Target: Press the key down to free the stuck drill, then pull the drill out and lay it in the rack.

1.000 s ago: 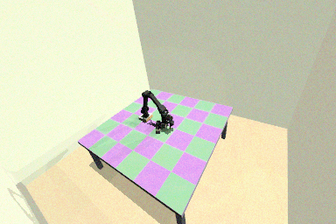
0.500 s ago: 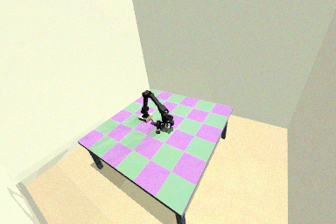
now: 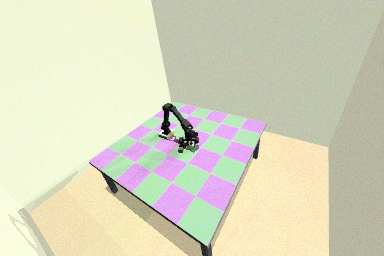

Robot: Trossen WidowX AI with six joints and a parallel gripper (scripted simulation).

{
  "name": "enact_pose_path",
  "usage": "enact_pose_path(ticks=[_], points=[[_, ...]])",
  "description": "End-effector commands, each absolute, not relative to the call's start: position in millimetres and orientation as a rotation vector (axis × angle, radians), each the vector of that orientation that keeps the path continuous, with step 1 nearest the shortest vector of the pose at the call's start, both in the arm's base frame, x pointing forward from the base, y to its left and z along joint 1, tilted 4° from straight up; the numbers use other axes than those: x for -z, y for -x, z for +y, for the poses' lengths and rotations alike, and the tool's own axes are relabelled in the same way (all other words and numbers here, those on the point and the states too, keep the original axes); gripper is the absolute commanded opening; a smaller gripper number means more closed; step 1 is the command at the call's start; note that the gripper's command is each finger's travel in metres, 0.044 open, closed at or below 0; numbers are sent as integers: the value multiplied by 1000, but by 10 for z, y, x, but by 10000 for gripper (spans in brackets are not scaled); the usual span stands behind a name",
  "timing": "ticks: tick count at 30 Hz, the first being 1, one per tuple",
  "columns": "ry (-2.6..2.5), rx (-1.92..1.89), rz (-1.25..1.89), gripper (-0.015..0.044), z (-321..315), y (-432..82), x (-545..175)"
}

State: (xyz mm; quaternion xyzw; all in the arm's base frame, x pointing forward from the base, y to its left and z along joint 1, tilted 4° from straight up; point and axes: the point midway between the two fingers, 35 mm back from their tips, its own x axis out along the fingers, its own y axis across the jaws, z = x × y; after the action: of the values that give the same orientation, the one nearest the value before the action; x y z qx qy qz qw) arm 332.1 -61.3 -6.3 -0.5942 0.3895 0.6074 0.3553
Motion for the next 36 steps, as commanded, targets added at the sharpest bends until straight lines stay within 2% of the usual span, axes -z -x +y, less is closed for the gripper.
enact_pose_path(ticks=[1,15,31,36], points=[[1529,-1570,1009,440,-600,-3295,79],[1529,-1571,1009,440,-587,-3273,93],[1535,-1570,1007,20,-596,-3298,78],[1535,-1570,1007,0,-596,-3298,78]])
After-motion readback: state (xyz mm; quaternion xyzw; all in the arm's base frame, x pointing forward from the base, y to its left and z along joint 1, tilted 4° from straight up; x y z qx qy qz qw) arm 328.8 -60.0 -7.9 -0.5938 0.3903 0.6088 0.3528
